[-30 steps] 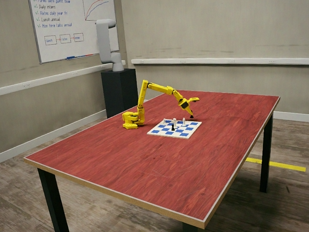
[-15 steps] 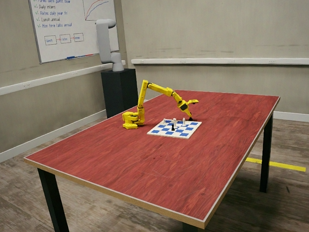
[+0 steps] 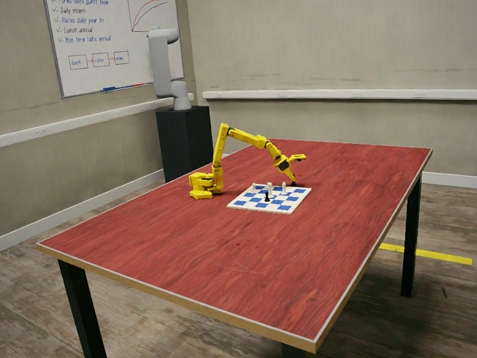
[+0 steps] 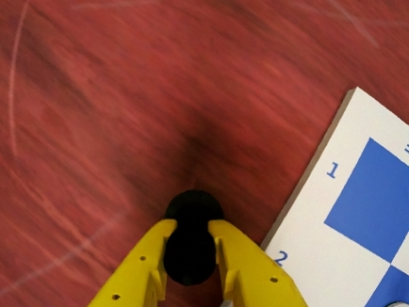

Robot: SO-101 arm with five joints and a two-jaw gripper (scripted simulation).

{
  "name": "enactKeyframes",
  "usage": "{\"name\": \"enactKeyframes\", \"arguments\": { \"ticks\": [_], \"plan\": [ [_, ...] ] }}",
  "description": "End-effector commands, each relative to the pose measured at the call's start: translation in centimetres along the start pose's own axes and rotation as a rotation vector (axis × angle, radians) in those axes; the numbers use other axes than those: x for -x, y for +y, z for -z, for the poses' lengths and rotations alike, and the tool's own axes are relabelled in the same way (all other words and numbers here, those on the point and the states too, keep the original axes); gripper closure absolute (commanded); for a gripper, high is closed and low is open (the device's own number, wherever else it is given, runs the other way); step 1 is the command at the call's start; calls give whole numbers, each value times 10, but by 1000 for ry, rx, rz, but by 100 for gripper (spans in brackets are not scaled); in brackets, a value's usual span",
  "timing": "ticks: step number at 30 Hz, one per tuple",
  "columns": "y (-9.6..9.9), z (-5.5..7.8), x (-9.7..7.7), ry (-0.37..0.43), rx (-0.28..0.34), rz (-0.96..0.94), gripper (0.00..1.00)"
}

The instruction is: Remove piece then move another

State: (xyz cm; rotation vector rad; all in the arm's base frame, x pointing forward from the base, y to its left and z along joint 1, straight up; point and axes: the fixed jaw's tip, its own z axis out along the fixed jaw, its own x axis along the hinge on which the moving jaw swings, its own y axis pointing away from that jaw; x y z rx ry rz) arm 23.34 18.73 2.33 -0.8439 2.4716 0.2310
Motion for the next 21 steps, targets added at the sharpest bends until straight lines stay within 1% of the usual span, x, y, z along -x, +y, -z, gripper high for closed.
{"name": "enactKeyframes", "arguments": {
  "ticks": [1,7,21],
  "plan": [
    [3,3,4,-7,5,10,100],
    [3,6,10,-8,5,10,100],
    [3,5,9,-8,5,10,100]
  ]
}}
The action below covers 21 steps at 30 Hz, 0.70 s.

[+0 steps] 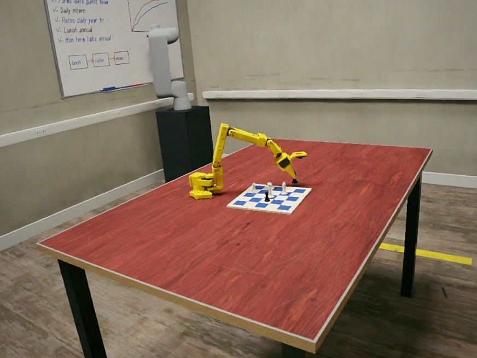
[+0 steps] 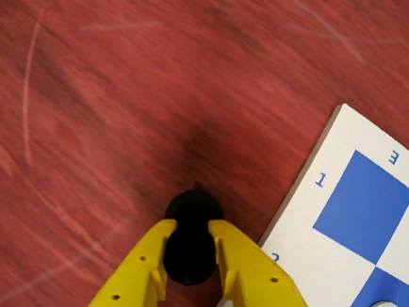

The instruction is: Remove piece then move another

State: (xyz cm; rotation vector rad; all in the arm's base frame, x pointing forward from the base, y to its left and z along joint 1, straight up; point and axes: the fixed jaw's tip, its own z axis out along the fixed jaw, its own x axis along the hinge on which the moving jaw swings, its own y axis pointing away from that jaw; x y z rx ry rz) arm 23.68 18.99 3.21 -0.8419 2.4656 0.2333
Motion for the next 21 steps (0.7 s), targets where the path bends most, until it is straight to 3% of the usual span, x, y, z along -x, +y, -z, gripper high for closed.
{"name": "enactKeyframes", "arguments": {
  "ticks": [1,21],
  "plan": [
    [3,-1,0,-1,5,10,100],
    [3,-7,-3,-1,5,10,100]
  ]
}}
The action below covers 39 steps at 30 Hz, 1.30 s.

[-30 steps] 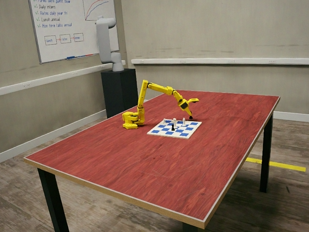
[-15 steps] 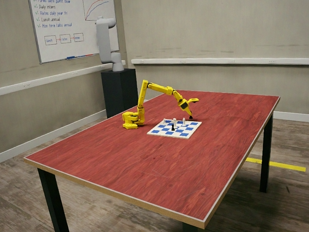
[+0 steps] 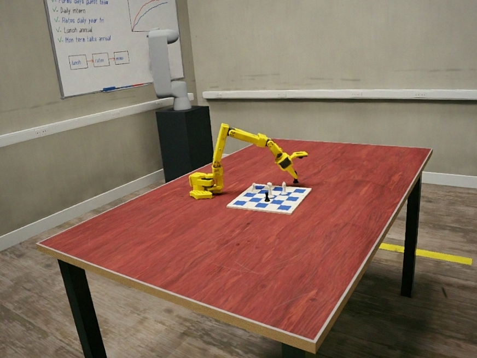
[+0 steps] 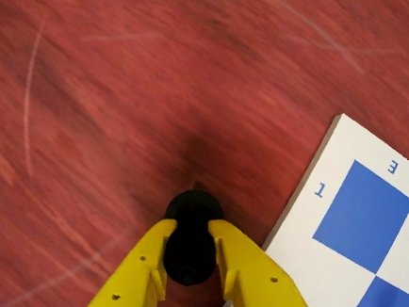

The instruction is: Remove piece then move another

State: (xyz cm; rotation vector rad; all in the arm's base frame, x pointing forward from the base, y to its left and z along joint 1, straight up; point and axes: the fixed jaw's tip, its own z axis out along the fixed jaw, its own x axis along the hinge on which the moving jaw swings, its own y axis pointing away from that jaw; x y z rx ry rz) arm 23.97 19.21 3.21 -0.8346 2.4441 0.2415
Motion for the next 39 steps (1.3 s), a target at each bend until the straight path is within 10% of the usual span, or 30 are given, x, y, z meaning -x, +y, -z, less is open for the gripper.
{"name": "enactKeyframes", "arguments": {
  "ticks": [1,39],
  "plan": [
    [3,-5,-7,22,6,10,100],
    [3,-10,-17,23,5,10,100]
  ]
}}
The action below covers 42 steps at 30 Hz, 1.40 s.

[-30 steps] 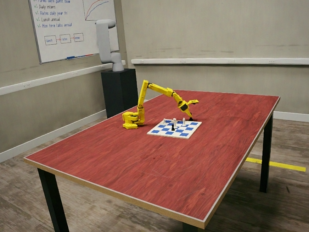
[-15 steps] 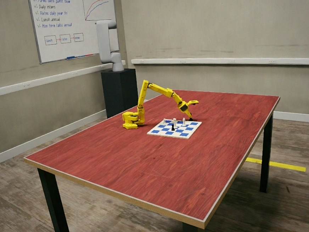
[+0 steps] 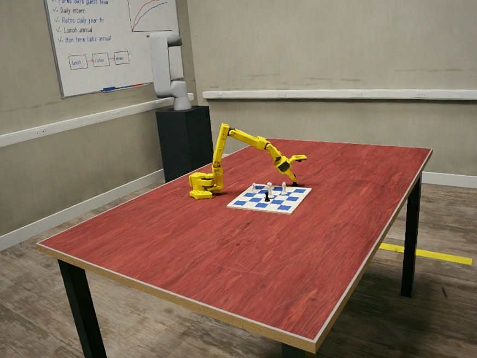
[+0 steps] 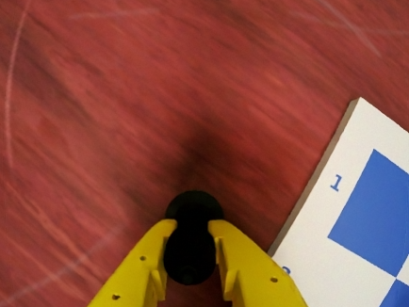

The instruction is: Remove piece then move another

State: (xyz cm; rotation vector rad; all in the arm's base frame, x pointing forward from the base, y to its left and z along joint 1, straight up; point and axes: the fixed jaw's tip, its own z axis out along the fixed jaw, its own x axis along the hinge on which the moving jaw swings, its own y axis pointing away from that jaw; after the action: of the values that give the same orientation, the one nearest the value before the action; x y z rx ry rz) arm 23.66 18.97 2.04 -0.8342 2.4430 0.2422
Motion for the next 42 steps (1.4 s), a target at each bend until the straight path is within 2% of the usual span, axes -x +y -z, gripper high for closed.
{"name": "enactKeyframes", "arguments": {
  "ticks": [1,13,27,42],
  "plan": [
    [3,-2,-7,24,5,10,100],
    [3,-2,-7,24,5,10,99],
    [3,-2,-7,24,5,10,90],
    [5,-2,-7,24,10,9,90]
  ]
}}
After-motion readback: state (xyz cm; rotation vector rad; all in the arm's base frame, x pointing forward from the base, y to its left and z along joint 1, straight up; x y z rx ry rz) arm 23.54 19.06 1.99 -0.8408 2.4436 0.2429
